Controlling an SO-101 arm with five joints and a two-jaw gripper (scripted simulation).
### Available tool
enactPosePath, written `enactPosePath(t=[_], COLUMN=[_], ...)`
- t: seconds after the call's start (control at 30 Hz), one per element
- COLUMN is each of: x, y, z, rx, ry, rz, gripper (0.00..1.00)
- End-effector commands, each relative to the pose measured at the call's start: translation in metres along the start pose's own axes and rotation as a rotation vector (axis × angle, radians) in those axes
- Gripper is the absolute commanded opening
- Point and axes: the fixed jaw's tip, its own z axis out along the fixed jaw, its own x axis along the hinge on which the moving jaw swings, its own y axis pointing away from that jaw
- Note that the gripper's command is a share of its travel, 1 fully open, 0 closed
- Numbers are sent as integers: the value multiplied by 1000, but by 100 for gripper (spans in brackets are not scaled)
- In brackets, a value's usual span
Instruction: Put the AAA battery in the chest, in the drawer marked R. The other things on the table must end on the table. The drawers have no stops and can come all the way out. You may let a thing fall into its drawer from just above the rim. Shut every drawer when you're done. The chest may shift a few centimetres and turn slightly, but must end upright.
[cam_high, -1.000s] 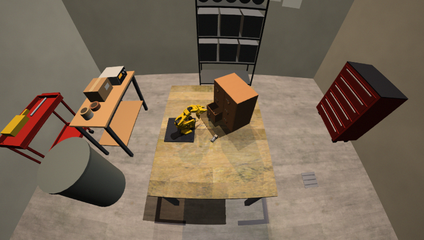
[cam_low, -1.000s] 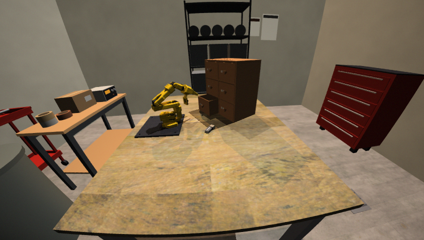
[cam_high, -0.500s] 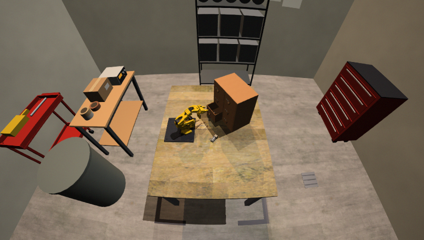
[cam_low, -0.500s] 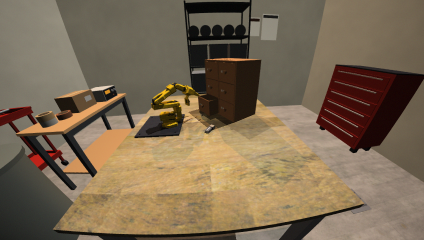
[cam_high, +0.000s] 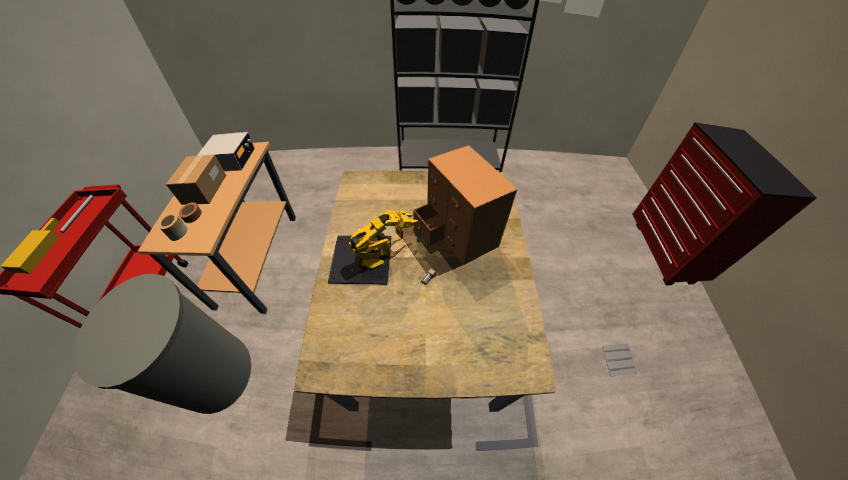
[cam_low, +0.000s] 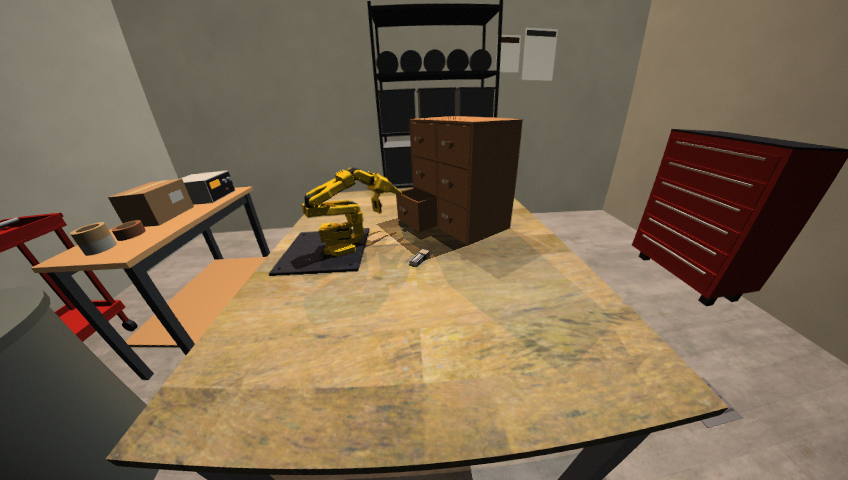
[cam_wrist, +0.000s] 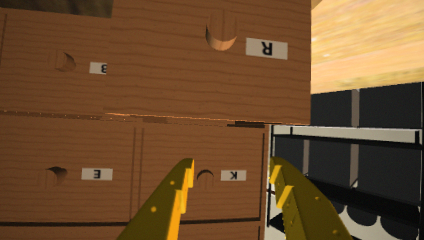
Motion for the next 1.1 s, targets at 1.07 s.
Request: enactPosePath(t=[1.07], x=[-14], y=[2], z=[25], rx=[-9], ry=[-30], rz=[19], gripper=[21])
